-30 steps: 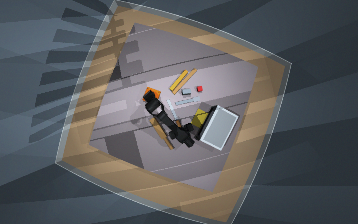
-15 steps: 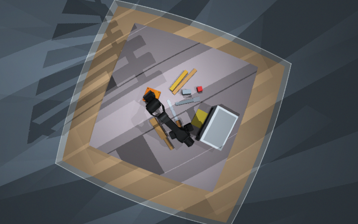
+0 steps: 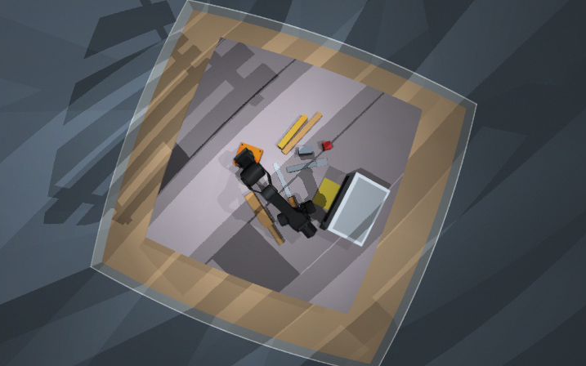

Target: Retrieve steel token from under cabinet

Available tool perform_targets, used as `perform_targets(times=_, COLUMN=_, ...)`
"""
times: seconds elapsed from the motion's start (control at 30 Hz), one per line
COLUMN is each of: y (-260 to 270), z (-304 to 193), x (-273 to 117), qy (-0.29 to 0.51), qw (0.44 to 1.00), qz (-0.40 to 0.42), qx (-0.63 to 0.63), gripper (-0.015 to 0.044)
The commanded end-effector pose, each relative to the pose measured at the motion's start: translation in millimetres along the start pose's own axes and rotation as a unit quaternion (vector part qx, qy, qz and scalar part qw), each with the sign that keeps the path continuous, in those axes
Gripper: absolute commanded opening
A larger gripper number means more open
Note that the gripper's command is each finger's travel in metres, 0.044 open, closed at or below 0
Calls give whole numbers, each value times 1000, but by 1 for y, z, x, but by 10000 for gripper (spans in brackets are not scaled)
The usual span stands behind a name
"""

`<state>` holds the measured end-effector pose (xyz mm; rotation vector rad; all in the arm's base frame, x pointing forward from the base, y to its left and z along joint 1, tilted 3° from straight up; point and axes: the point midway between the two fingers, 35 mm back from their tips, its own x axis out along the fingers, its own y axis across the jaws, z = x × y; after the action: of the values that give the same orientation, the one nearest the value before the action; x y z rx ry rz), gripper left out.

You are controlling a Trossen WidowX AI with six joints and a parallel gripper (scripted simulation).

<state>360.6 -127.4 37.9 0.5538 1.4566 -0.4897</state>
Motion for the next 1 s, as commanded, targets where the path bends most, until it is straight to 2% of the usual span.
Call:
perform_targets(times=0.0, y=0, z=-2, x=8, qy=4, qw=1000, qz=1, qx=2, gripper=270)
perform_targets(times=0.13, y=0, z=-2, x=9, qy=4, qw=1000, qz=1, qx=2, gripper=270)
perform_targets(times=0.3, y=0, z=-1, x=6, qy=2, qw=1000, qz=-1, qx=0, gripper=139)
perform_targets(times=0.57, y=0, z=-1, x=6, qy=2, qw=1000, qz=-1, qx=0, gripper=85)
perform_targets(times=0.67, y=0, z=-1, x=6, qy=2, qw=1000, qz=-1, qx=0, gripper=7)
perform_targets(times=0.97, y=-1, z=-2, x=-8, qy=4, qw=1000, qz=1, qx=2, gripper=0)
